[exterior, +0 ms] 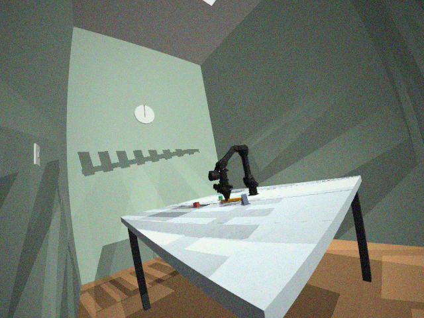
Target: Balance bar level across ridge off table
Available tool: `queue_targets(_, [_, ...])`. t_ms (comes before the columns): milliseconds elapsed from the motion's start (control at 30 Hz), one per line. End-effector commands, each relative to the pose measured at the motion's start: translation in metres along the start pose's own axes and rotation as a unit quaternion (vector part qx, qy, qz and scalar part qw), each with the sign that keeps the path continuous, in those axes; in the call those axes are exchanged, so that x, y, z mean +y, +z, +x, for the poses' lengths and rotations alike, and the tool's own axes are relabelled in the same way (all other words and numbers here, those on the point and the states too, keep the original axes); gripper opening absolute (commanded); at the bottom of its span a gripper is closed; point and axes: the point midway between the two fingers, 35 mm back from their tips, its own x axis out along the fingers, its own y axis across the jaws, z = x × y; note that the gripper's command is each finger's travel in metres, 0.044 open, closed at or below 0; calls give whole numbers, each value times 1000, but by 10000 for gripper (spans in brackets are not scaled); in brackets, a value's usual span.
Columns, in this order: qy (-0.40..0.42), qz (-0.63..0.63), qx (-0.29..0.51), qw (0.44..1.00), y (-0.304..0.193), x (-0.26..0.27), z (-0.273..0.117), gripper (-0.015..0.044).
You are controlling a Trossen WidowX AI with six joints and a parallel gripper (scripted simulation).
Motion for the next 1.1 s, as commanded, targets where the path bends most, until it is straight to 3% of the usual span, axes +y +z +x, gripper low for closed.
queue_targets(0, [3,0,-3,1000,2,3,-11,0])
queue_targets(1067, [3,2,-5,1000,2,2,-93,0])
